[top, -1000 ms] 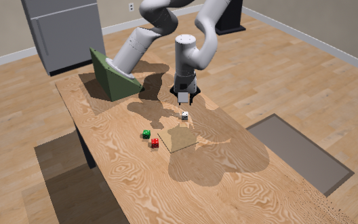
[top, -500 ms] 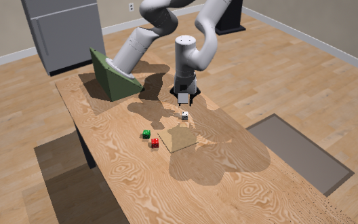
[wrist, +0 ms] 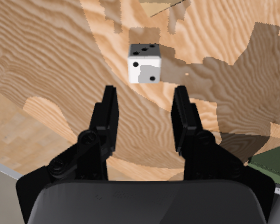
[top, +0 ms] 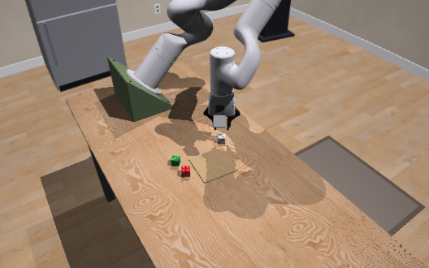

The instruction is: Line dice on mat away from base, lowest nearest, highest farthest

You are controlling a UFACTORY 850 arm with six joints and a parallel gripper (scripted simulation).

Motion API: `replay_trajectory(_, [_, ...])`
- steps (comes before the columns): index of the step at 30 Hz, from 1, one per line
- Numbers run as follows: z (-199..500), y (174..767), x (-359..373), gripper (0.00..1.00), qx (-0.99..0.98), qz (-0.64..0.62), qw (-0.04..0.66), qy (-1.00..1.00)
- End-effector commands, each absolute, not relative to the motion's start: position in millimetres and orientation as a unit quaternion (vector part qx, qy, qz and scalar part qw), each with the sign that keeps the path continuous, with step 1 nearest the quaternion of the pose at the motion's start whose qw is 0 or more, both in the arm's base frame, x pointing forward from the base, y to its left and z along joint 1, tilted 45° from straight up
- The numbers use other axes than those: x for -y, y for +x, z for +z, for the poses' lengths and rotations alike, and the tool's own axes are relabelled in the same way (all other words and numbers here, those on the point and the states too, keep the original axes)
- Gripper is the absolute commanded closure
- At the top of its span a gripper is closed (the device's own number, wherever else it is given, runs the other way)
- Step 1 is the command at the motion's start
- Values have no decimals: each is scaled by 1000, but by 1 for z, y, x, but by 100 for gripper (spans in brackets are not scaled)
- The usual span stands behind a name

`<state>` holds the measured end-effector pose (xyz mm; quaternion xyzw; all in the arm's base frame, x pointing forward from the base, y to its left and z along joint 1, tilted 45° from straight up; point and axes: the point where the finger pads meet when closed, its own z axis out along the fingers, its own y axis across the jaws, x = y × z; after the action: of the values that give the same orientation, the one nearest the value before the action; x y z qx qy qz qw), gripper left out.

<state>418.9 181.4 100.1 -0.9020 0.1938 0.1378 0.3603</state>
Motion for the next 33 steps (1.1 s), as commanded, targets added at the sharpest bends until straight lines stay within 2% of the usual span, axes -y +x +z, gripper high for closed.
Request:
replay_trajectory(1, [97,419,-185,53,-194,137,361,-902])
replay_trajectory(33, [78,416,-203,53,-194,137,361,-902])
